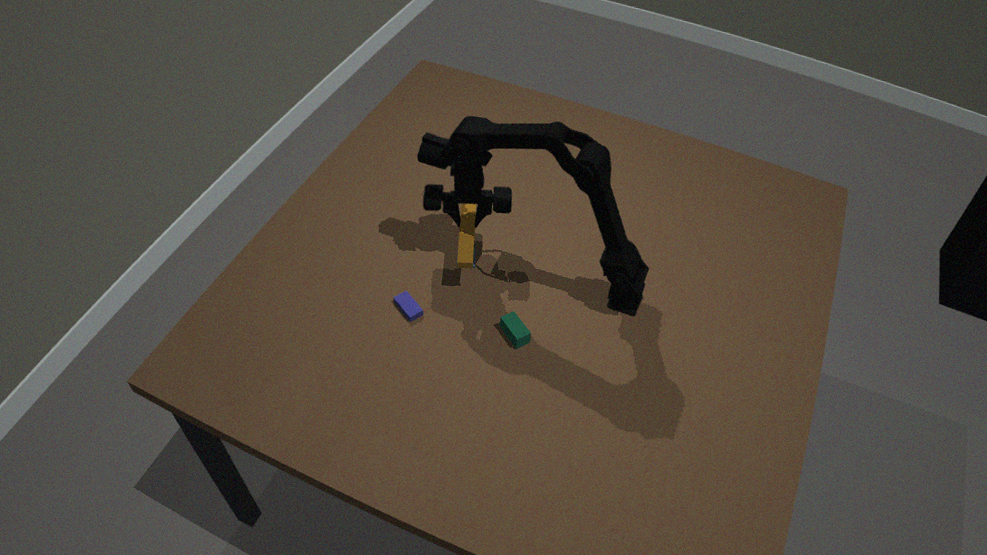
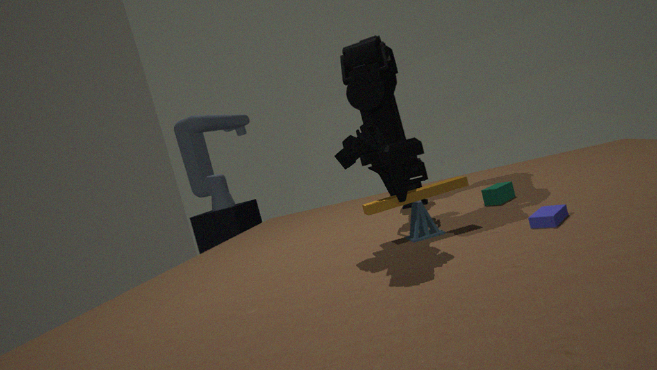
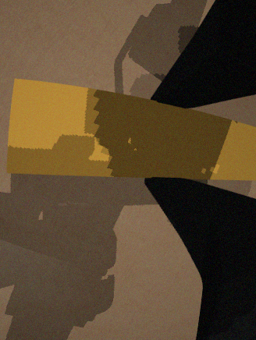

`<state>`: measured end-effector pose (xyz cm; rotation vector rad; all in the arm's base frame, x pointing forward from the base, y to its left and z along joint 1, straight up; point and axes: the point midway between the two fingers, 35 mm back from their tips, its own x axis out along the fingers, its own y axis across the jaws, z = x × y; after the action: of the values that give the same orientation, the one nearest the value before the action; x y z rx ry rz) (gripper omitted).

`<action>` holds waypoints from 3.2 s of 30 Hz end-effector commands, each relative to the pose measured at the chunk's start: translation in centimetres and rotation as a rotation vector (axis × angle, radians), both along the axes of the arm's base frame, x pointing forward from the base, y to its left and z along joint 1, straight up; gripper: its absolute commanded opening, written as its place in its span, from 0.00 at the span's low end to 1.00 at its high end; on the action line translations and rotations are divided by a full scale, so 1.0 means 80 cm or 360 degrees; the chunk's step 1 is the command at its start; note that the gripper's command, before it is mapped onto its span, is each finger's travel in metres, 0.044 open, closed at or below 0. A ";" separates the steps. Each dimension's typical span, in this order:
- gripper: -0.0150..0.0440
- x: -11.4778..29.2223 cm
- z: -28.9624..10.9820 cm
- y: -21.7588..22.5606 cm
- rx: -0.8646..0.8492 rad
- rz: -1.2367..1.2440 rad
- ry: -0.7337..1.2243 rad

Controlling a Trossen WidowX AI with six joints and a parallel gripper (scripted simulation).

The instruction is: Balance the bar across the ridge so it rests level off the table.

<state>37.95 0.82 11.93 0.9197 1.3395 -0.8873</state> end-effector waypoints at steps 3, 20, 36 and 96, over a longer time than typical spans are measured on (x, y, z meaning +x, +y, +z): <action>0.52 0.000 0.000 0.000 0.0000 0.0000 0.0000; 0.54 0.000 0.000 0.000 0.0000 0.0000 0.0000; 0.54 0.000 0.000 0.000 0.0000 0.0000 0.0000; 1.00 -0.008 0.124 0.000 0.0002 0.0001 -0.0105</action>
<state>37.36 0.80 21.69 0.9417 1.2848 -0.8500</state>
